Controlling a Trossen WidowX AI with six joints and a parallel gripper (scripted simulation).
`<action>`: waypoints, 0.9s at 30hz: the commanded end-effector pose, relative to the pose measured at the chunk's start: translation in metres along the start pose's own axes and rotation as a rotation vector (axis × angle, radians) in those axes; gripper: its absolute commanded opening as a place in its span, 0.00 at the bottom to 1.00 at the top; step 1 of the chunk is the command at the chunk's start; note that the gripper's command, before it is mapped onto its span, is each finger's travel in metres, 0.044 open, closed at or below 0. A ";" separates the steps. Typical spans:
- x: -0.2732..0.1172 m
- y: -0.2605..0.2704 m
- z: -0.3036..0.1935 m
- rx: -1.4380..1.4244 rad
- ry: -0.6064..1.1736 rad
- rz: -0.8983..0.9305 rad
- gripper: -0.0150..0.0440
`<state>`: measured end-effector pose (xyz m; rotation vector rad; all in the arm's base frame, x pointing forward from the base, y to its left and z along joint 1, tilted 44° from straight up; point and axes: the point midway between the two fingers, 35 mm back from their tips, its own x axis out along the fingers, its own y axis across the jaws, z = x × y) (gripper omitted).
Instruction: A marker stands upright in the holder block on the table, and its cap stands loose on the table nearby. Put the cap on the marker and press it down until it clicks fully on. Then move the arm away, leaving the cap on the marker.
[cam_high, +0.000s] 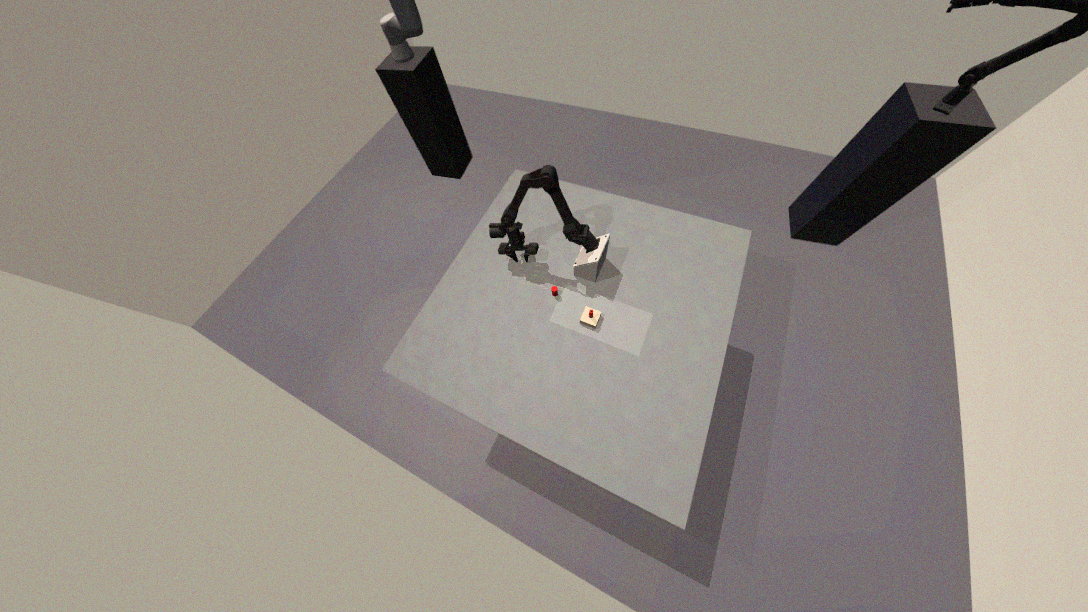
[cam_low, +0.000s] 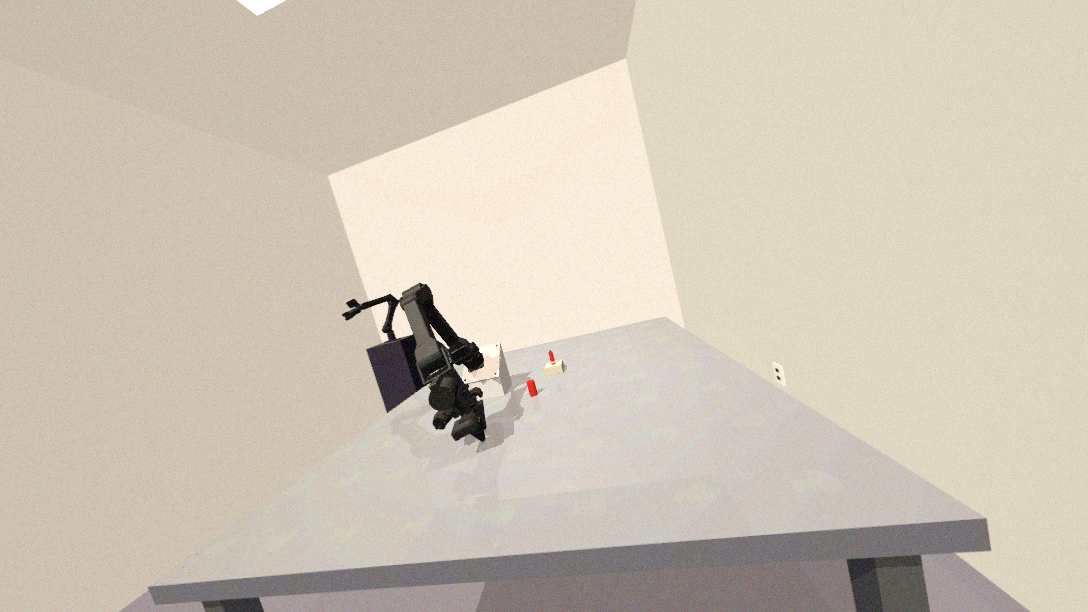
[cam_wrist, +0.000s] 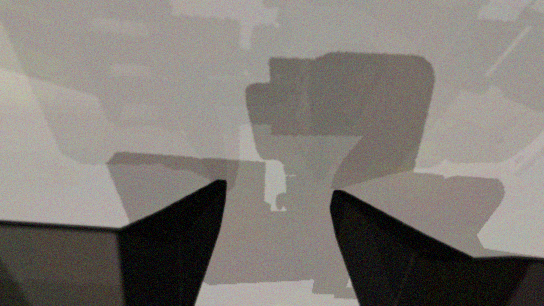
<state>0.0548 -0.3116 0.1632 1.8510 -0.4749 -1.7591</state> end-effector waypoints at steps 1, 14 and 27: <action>0.006 -0.021 -0.035 -0.226 0.016 -0.076 0.65; -0.001 -0.110 -0.131 -1.043 -0.020 -0.264 0.65; -0.044 -0.194 -0.179 -1.981 -0.208 -0.194 0.65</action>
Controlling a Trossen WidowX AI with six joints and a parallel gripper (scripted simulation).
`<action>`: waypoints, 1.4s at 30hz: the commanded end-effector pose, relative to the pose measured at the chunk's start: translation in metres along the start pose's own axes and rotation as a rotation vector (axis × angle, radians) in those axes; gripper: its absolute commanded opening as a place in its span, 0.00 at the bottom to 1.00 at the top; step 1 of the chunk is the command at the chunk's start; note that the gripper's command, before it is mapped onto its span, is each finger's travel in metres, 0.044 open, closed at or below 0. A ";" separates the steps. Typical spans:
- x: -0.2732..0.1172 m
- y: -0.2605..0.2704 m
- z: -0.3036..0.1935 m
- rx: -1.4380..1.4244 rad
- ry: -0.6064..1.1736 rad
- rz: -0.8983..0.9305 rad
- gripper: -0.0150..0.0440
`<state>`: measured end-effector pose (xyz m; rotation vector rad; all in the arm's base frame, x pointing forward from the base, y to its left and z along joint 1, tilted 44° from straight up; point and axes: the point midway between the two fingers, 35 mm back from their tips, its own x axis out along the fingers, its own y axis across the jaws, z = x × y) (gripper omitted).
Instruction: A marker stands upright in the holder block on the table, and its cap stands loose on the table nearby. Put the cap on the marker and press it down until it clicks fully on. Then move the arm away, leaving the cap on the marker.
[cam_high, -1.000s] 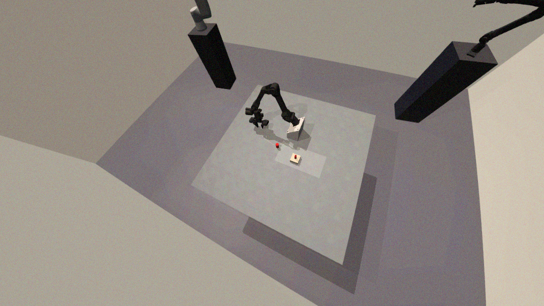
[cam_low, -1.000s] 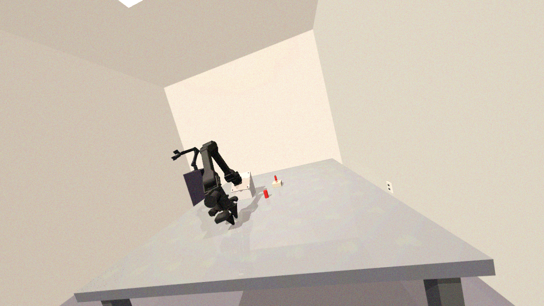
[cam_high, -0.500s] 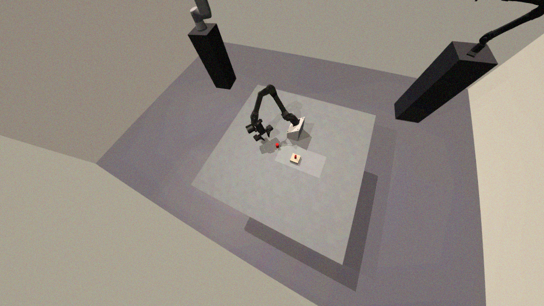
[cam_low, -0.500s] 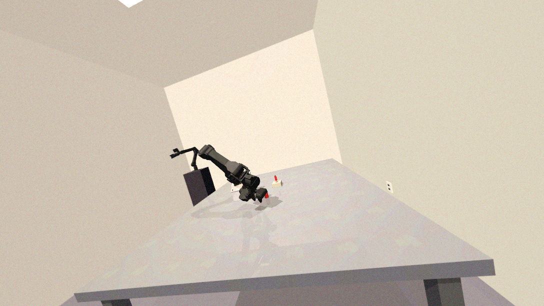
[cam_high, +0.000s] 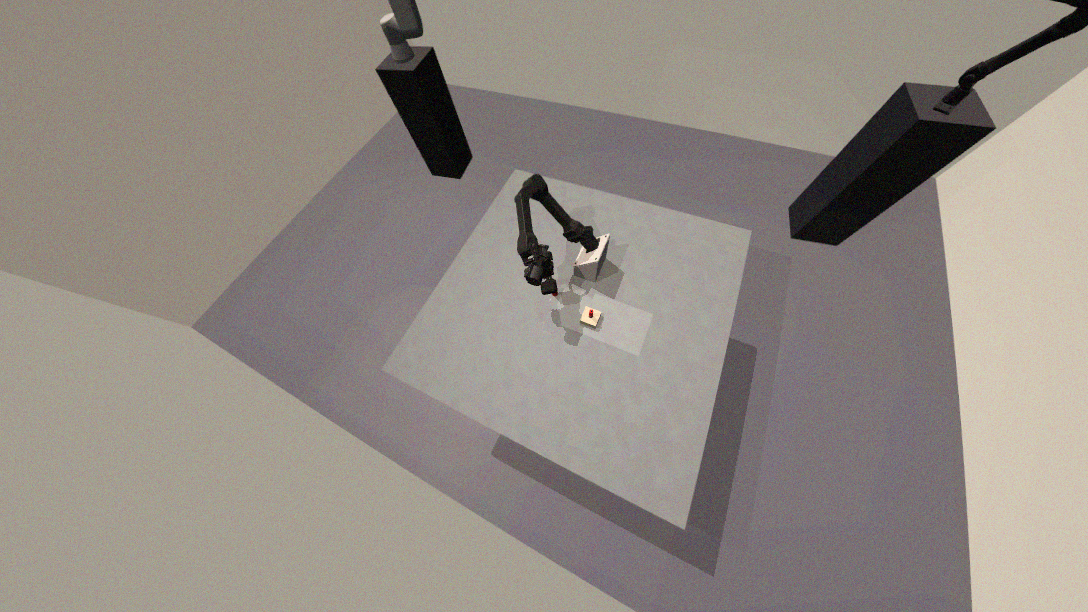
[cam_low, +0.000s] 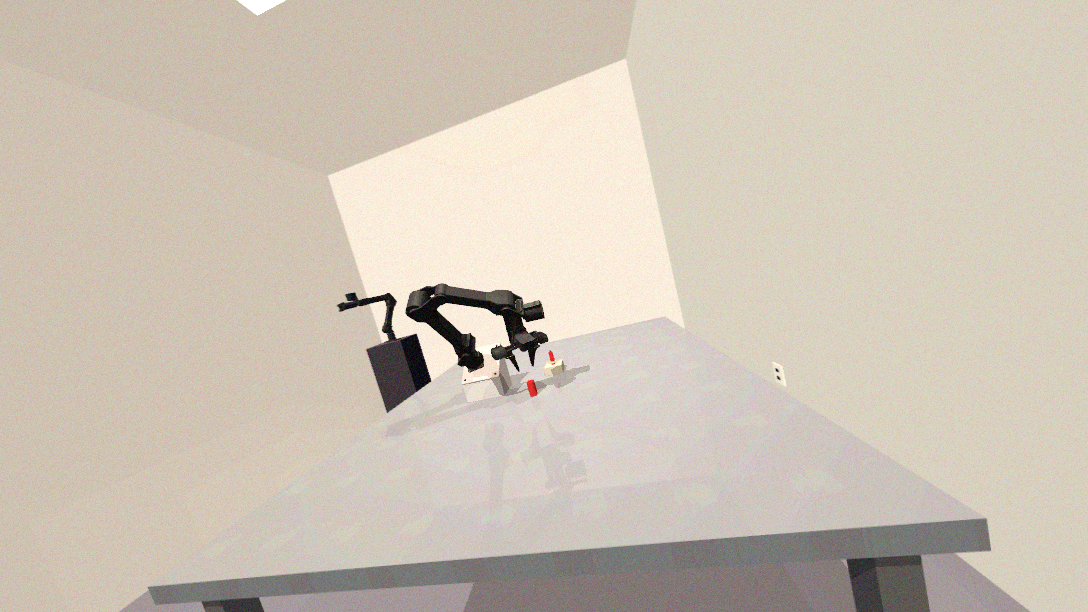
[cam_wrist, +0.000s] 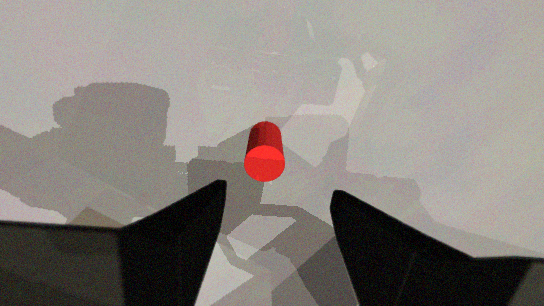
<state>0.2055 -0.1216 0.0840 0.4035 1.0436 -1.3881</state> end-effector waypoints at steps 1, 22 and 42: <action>-0.011 0.006 -0.015 -0.190 -0.083 -0.022 0.65; 0.037 0.006 -0.012 -0.220 -0.100 -0.025 0.65; 0.068 0.007 -0.009 -0.220 -0.098 -0.024 0.65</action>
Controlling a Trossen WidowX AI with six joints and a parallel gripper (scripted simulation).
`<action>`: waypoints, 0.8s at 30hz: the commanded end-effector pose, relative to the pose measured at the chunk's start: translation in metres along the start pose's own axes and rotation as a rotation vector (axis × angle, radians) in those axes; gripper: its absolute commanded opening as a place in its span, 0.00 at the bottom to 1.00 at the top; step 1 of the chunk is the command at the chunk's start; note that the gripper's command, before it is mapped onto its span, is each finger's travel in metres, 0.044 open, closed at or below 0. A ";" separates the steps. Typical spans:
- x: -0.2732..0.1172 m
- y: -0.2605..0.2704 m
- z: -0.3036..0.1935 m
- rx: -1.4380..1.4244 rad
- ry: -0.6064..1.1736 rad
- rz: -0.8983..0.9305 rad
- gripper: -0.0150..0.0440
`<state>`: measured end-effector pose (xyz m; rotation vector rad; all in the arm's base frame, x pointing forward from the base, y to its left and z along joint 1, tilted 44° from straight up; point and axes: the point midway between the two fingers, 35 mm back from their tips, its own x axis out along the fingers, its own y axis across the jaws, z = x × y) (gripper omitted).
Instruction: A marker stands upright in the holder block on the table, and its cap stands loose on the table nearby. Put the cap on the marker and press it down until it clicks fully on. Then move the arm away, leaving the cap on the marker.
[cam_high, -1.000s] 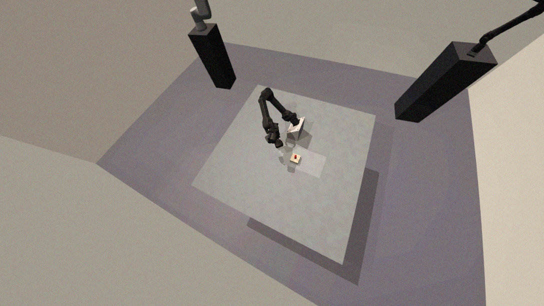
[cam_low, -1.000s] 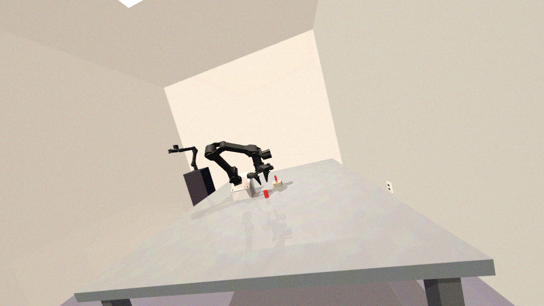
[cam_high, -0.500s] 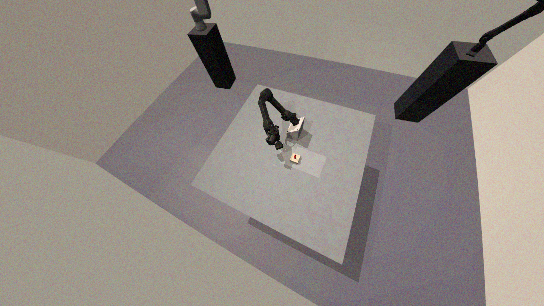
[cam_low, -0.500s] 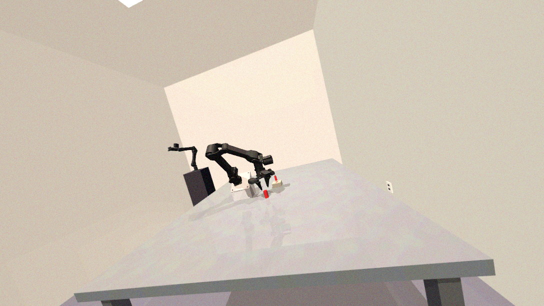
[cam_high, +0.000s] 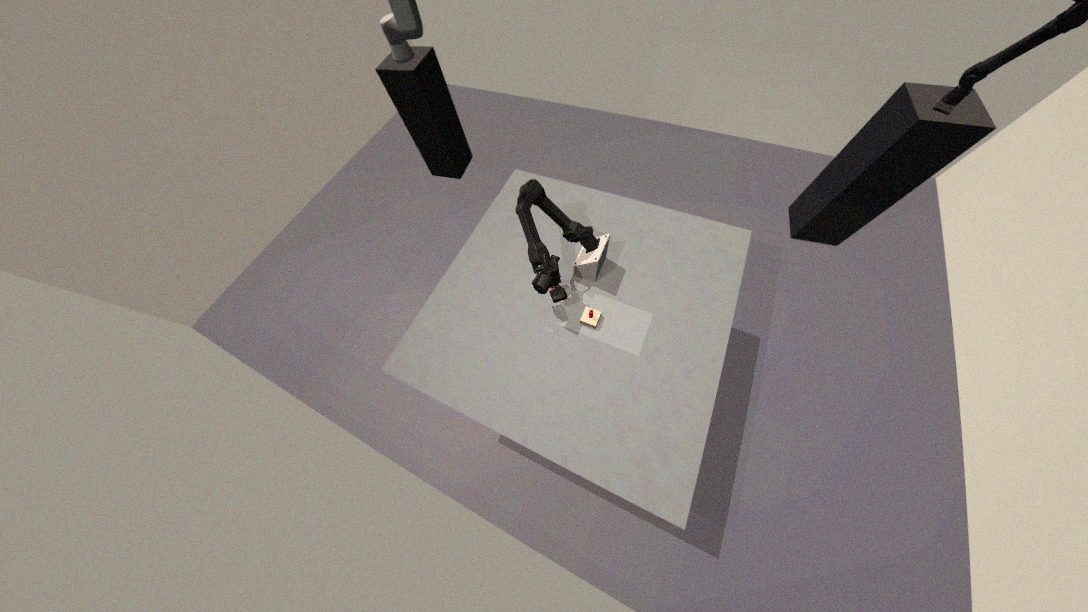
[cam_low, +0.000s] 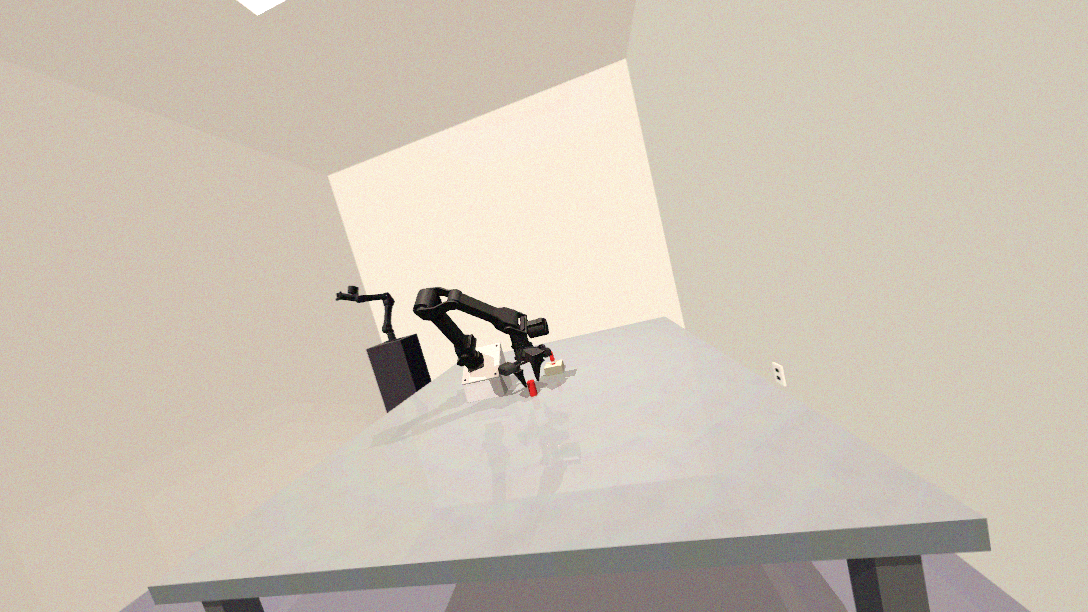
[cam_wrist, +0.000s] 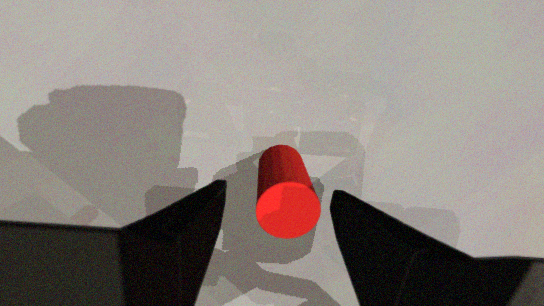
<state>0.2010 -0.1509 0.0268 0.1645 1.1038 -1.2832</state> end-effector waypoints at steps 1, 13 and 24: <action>0.006 -0.001 -0.001 -0.004 0.002 -0.005 0.65; 0.025 -0.003 -0.002 -0.004 -0.001 -0.008 0.65; 0.026 -0.003 -0.002 -0.004 -0.002 -0.008 0.42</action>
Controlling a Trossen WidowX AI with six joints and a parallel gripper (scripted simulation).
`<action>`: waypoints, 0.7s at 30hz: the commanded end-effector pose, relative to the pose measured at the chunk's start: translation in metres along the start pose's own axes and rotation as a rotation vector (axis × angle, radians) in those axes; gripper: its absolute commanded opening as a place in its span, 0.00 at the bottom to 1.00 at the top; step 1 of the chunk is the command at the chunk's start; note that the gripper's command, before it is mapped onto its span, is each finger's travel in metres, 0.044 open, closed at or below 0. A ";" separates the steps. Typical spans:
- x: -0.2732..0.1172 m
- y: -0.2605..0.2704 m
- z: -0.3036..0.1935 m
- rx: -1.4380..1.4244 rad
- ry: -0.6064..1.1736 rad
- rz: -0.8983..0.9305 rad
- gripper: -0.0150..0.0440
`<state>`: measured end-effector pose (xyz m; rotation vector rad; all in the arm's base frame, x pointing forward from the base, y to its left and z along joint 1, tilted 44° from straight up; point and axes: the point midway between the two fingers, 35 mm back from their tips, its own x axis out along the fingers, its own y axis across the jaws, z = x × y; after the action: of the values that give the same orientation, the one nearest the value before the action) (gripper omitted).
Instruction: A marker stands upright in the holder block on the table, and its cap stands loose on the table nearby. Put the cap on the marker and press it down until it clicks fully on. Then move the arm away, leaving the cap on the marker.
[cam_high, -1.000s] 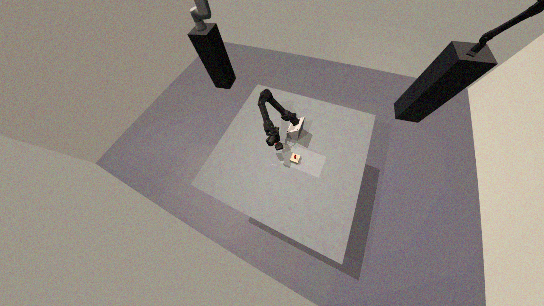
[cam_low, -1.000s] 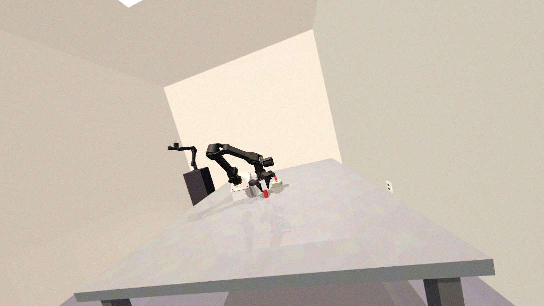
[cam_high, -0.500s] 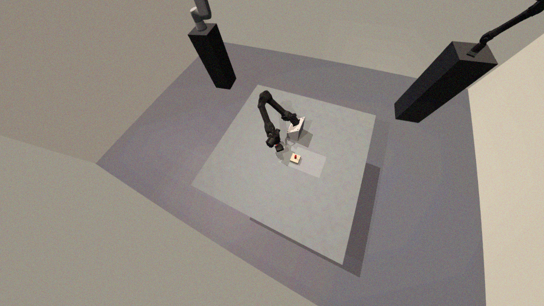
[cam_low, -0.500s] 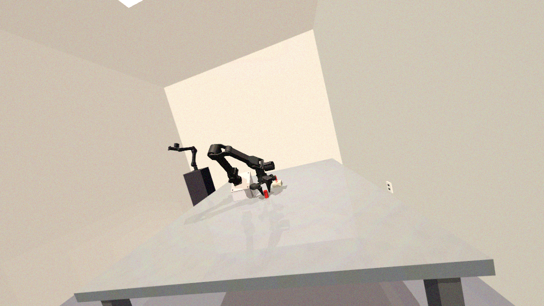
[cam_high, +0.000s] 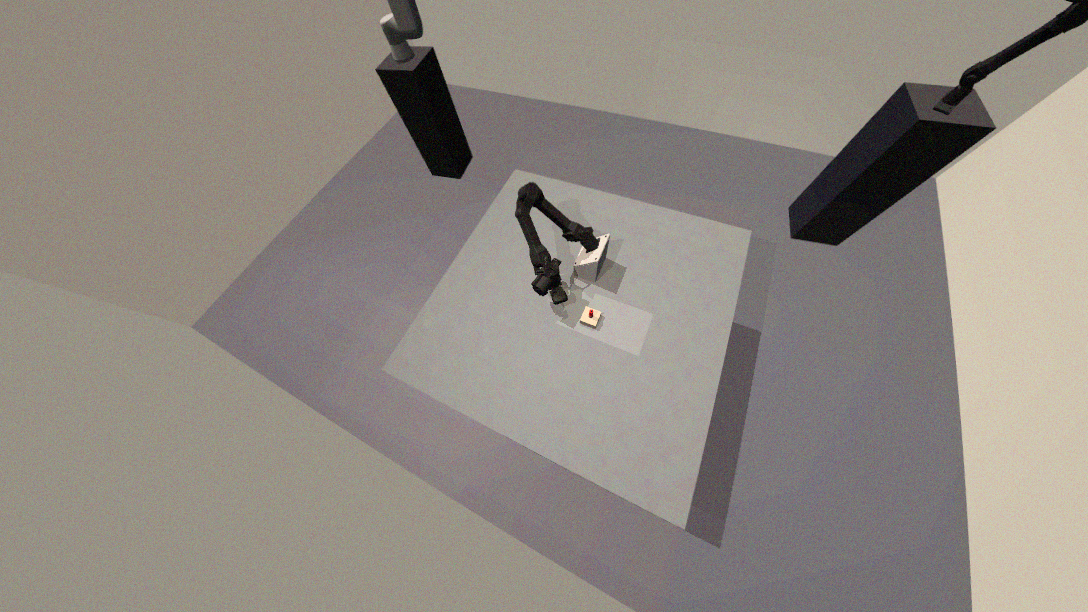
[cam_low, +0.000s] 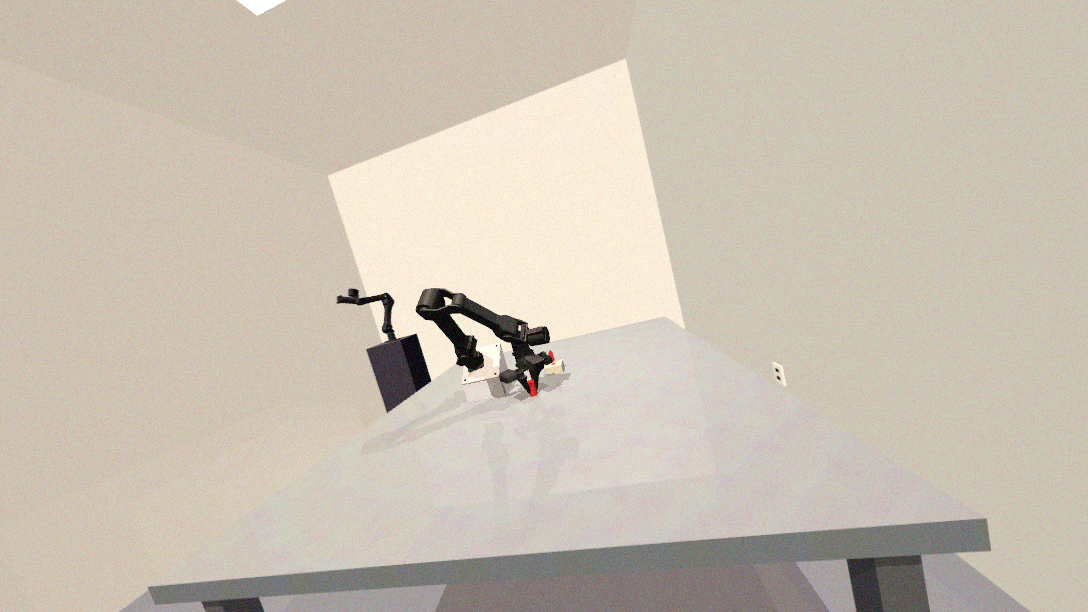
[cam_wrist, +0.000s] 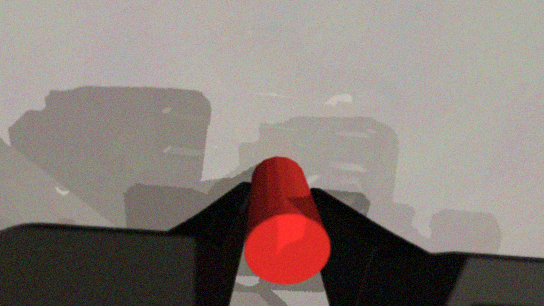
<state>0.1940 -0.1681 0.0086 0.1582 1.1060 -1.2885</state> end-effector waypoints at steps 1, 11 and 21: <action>0.000 0.000 0.000 -0.002 -0.001 -0.001 0.41; -0.011 0.002 0.000 -0.002 0.002 0.002 0.25; -0.034 0.003 0.000 -0.002 0.003 0.004 0.25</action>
<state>0.1986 -0.1482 0.0269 0.1598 1.1160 -1.2851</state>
